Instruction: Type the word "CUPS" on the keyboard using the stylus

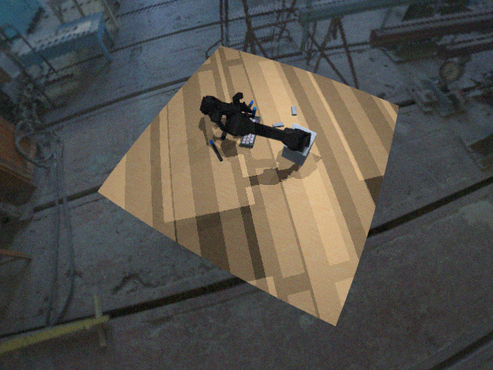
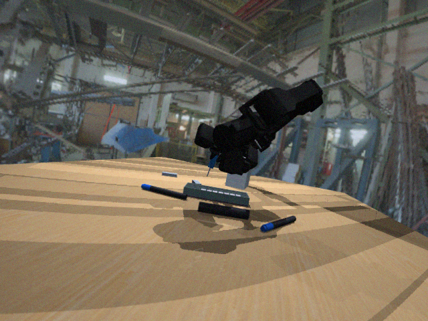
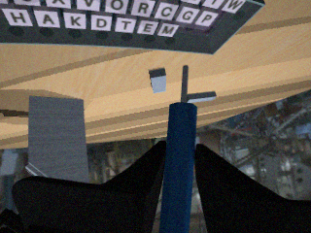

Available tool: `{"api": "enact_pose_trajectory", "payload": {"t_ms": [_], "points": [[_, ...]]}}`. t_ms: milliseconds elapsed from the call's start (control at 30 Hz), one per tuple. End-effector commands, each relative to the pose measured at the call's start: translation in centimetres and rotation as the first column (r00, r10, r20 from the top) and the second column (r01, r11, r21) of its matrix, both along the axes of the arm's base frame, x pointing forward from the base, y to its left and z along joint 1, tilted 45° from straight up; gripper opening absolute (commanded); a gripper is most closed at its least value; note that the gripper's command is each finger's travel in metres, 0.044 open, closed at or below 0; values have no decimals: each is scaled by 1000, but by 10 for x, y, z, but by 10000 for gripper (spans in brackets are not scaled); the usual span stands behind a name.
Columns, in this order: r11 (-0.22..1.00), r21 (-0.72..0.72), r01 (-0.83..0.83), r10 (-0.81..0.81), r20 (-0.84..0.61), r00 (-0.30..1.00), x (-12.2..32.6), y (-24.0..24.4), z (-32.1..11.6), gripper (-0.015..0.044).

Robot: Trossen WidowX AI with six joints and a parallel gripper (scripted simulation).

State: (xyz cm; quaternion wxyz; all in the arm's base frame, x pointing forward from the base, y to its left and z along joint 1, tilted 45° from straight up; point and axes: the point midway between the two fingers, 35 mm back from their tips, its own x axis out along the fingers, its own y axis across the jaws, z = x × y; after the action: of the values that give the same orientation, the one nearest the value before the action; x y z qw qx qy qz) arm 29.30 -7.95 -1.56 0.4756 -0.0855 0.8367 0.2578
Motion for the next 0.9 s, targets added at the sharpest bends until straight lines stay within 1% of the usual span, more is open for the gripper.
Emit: {"api": "enact_pose_trajectory", "payload": {"t_ms": [0,167,367,600,867], "points": [[989,63,-132,133,-5,991,5,-5,0,0],[955,137,-264,267,0,964,9,-9,2,0],[953,140,-269,272,0,962,10,-8,1,0],[953,141,-269,272,0,962,15,15,-22,0],[953,141,-269,272,0,962,15,16,-23,0]]}}
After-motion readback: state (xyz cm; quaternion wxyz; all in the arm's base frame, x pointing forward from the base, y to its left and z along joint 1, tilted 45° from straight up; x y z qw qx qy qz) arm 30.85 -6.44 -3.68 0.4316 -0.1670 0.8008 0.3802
